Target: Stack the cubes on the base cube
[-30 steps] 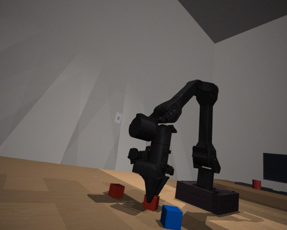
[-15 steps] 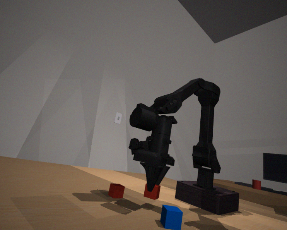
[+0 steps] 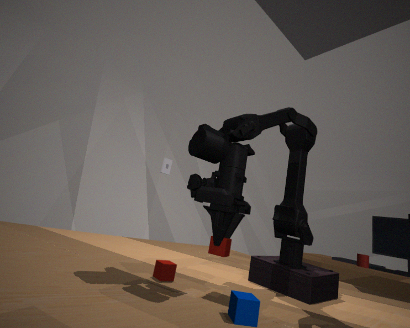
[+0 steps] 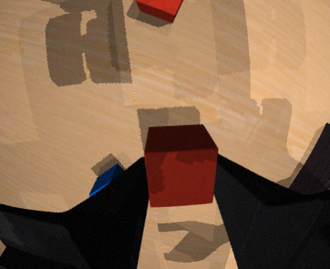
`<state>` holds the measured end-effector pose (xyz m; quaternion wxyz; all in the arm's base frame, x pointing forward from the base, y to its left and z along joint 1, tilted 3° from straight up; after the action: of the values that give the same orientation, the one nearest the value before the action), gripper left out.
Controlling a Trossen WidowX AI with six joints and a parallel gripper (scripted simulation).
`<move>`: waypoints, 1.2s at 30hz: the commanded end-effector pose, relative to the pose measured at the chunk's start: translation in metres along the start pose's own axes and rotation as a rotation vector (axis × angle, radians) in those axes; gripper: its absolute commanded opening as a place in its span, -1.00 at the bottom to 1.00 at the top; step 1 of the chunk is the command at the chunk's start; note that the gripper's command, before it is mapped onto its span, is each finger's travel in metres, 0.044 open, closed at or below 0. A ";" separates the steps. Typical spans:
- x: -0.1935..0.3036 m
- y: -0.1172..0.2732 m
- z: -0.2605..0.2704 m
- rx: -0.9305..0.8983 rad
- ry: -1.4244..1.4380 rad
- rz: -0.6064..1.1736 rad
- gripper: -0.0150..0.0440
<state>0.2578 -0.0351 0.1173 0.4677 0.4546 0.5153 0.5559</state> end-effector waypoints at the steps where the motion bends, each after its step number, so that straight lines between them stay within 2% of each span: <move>1: 0.001 0.014 0.000 -0.009 0.005 0.003 -0.14; 11: 0.003 0.034 -0.003 -0.009 0.029 0.003 -0.14; 36: 0.052 0.010 0.046 -0.014 0.931 0.001 -0.14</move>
<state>0.2888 0.0156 0.1324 0.2222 0.1934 0.6552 0.6957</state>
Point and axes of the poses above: the point midway between the two fingers, 35 mm back from their tips, its own y axis back along the fingers, its own z axis across the jaws, x = y × z, the point moved 4 cm from there along y, back along the fingers, and after that the axes turned 12 degrees about -y, right-handed, at the moved point
